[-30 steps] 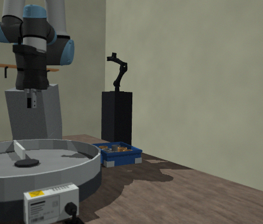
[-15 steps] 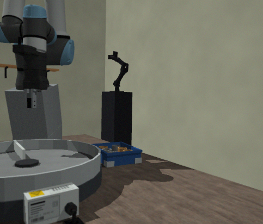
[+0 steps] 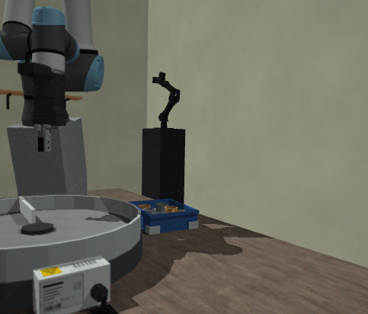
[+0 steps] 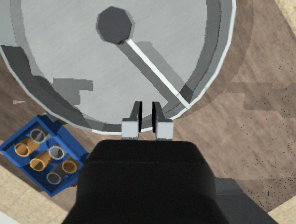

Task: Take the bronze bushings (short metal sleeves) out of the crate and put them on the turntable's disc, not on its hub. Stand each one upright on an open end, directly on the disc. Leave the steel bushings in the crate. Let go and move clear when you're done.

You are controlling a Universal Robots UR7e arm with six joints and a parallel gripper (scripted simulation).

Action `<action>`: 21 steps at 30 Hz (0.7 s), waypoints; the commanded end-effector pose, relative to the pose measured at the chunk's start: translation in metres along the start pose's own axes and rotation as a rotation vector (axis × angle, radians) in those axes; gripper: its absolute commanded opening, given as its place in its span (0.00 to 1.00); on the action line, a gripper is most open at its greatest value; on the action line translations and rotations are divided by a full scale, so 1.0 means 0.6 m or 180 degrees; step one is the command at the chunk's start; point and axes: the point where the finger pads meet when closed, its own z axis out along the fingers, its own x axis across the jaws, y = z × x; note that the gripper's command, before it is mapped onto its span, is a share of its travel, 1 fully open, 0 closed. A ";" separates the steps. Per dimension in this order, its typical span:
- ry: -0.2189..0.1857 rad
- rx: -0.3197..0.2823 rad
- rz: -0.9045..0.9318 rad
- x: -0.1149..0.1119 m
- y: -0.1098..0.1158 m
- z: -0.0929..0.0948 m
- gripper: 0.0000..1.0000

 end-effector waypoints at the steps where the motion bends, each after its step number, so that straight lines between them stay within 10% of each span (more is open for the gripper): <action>1: -0.0001 0.0003 0.0000 0.000 -0.001 0.000 0.36; 21: -0.0001 0.0002 0.0000 -0.011 0.010 0.005 0.36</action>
